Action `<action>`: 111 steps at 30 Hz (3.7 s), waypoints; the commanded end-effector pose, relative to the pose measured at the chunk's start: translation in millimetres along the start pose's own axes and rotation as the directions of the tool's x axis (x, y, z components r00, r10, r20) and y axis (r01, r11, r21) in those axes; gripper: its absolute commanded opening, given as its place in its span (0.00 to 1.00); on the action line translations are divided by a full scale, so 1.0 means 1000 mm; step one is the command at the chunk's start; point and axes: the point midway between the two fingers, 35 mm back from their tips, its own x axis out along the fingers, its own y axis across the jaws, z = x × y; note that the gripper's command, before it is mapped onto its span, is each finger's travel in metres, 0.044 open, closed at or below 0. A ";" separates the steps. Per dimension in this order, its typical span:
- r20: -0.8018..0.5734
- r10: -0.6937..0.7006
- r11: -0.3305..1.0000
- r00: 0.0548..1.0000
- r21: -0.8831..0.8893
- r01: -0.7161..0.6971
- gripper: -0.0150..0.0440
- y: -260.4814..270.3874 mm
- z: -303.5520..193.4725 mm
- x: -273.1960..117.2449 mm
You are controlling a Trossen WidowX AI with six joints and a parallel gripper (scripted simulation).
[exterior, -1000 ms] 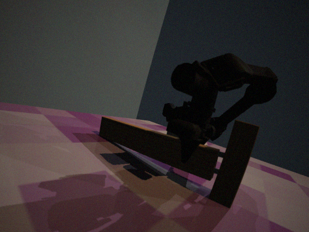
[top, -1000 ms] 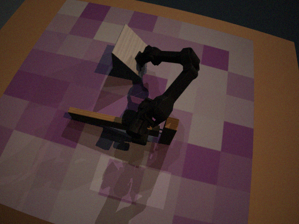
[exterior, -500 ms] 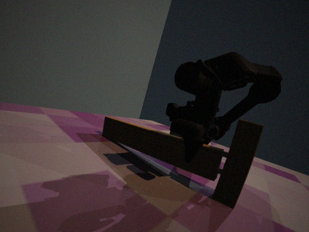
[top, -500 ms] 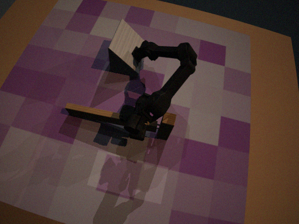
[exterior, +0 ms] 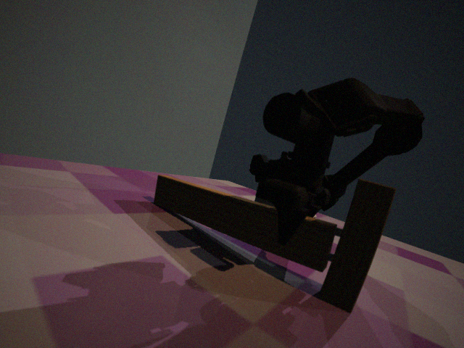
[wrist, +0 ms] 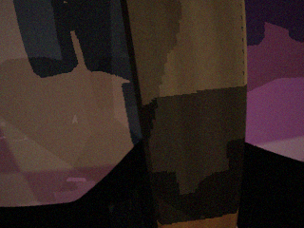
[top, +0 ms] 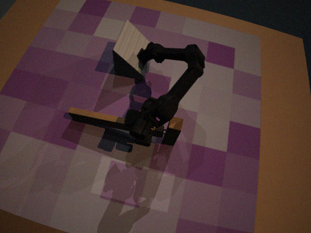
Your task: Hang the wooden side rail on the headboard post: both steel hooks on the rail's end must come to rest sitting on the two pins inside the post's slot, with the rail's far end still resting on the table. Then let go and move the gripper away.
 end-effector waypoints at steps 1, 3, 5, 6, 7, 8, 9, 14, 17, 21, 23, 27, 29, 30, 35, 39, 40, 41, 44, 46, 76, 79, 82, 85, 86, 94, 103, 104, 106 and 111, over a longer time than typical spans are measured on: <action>0.000 0.020 1.000 1.000 -0.003 -0.020 0.25 0.002 -0.003 -0.007; 0.000 0.020 1.000 1.000 -0.003 -0.020 0.25 0.002 -0.003 -0.007; 0.000 0.020 1.000 1.000 -0.003 -0.020 0.25 0.002 -0.004 -0.007; 0.000 0.020 1.000 1.000 -0.003 -0.020 0.25 0.002 -0.004 -0.007; 0.000 0.020 1.000 1.000 -0.003 -0.020 0.25 0.002 -0.004 -0.007; 0.000 0.020 1.000 1.000 -0.003 -0.020 0.25 0.002 -0.004 -0.007; 0.000 0.020 1.000 1.000 -0.003 -0.020 0.25 0.002 -0.004 -0.007; 0.000 0.020 1.000 1.000 -0.003 -0.020 0.25 0.002 -0.004 -0.007; 0.000 0.020 1.000 1.000 -0.003 -0.020 0.25 0.002 -0.005 -0.007; 0.000 0.020 1.000 1.000 -0.003 -0.020 0.25 0.002 -0.005 -0.007; 0.000 0.020 1.000 1.000 -0.003 -0.020 0.25 0.003 -0.005 -0.007; 0.000 0.020 1.000 1.000 -0.003 -0.020 0.25 0.002 -0.006 -0.007; 0.000 0.020 1.000 1.000 -0.003 -0.020 0.25 0.002 -0.006 -0.007; 0.000 0.020 1.000 1.000 -0.003 -0.020 0.25 0.002 -0.006 -0.007; 0.000 0.020 1.000 1.000 -0.003 -0.020 0.25 0.002 -0.007 -0.007; -0.001 0.020 1.000 1.000 -0.003 -0.020 0.25 0.002 -0.007 -0.007; -0.001 0.020 1.000 1.000 -0.003 -0.020 0.25 0.002 -0.007 -0.007; -0.001 0.020 1.000 1.000 -0.003 -0.020 0.25 0.002 -0.007 -0.007; -0.001 0.020 1.000 1.000 -0.003 -0.020 0.25 0.002 -0.008 -0.007; -0.001 0.020 1.000 1.000 -0.003 -0.020 0.25 0.002 -0.008 -0.007; -0.001 0.020 1.000 1.000 -0.003 -0.020 0.25 0.002 -0.010 -0.006; -0.001 0.020 1.000 1.000 -0.003 -0.020 0.25 0.002 -0.010 -0.005; -0.001 0.020 1.000 1.000 -0.003 -0.020 0.25 0.002 -0.010 -0.005; -0.001 0.020 1.000 1.000 -0.003 -0.020 0.25 0.002 -0.010 -0.004; -0.001 0.020 1.000 1.000 -0.003 -0.020 0.25 0.002 -0.010 -0.004; -0.001 0.020 1.000 1.000 -0.003 -0.020 0.25 0.002 -0.010 -0.003; -0.001 0.020 1.000 1.000 -0.003 -0.020 0.25 0.002 -0.010 -0.001; -0.001 0.020 1.000 1.000 -0.003 -0.020 0.25 0.002 -0.010 -0.001; -0.001 0.020 1.000 1.000 -0.003 -0.020 0.25 0.002 -0.010 -0.001; -0.001 0.020 1.000 1.000 -0.003 -0.020 0.25 0.002 -0.010 0.000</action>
